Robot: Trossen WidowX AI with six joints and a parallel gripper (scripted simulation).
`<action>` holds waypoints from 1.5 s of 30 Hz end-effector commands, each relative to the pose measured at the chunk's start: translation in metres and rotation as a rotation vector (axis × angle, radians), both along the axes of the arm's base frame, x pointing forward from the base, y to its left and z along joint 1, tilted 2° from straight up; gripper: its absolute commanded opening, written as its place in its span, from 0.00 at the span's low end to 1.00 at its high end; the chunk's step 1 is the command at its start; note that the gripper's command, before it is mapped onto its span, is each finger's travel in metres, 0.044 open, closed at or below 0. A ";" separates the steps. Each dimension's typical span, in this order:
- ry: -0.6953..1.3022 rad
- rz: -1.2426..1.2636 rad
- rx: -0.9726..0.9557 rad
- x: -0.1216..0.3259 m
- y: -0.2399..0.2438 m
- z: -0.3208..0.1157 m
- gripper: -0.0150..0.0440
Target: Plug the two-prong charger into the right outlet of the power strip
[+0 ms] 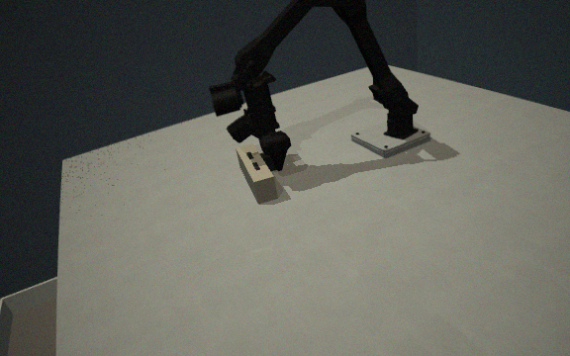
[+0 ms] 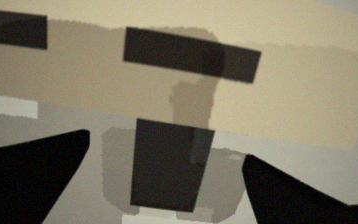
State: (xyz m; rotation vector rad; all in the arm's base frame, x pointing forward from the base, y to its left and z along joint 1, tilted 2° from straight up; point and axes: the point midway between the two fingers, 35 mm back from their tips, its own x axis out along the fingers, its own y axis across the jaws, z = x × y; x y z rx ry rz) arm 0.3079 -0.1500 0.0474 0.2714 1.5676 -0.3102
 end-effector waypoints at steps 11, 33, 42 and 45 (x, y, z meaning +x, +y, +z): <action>0.006 0.001 0.001 -0.015 0.005 -0.001 1.00; 0.008 0.001 0.002 -0.037 0.014 -0.002 1.00; 0.009 0.001 0.002 -0.047 0.018 -0.003 1.00; 0.010 0.001 0.002 -0.050 0.019 -0.003 1.00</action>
